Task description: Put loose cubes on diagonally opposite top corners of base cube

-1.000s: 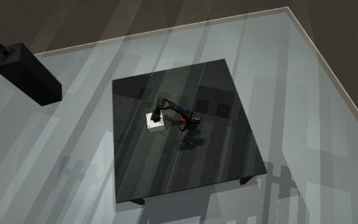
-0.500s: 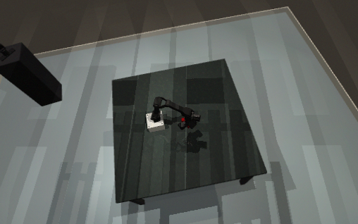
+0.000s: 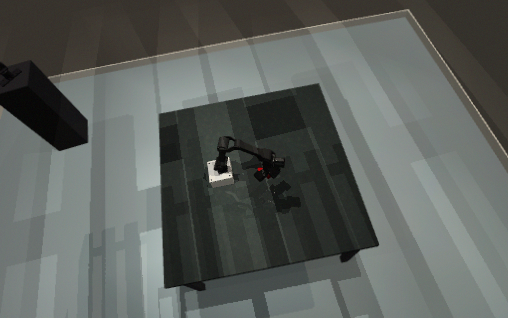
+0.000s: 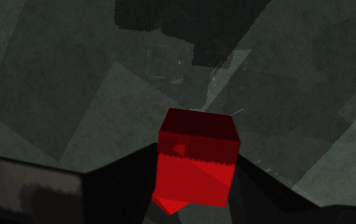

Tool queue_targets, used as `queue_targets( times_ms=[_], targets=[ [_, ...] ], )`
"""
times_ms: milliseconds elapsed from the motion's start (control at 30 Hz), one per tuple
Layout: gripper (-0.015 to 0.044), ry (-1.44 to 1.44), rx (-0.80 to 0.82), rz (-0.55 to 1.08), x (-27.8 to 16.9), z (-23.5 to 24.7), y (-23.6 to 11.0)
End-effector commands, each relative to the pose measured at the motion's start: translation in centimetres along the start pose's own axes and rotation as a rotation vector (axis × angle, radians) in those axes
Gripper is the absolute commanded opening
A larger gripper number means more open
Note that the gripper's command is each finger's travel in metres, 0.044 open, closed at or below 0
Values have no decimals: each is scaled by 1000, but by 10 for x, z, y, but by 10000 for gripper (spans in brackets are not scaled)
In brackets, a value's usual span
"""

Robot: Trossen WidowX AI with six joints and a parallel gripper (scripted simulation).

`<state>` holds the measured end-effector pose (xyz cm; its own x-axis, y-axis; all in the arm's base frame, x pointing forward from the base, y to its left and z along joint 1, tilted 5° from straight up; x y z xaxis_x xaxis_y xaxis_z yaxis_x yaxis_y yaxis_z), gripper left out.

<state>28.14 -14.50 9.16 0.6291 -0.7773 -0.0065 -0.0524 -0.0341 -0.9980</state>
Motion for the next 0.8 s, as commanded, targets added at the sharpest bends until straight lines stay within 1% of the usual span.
queue_targets(
  times_ms=[0, 767],
  targets=[
    [105, -95, -5, -7, -4, 13, 2],
    [105, -537, -15, -10, -38, 71, 13]
  ],
)
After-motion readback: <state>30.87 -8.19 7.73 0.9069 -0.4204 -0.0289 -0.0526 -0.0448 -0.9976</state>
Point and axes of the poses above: the point midway between the two fingers, 35 mm back from their tips, its own y axis out along the fingers, its own z axis across the jaws, x = y × z, the point moved 5 cm from there along -y, back along the fingers, and after that the axes turned 14 degrees about -y, right-handed, at the moved point
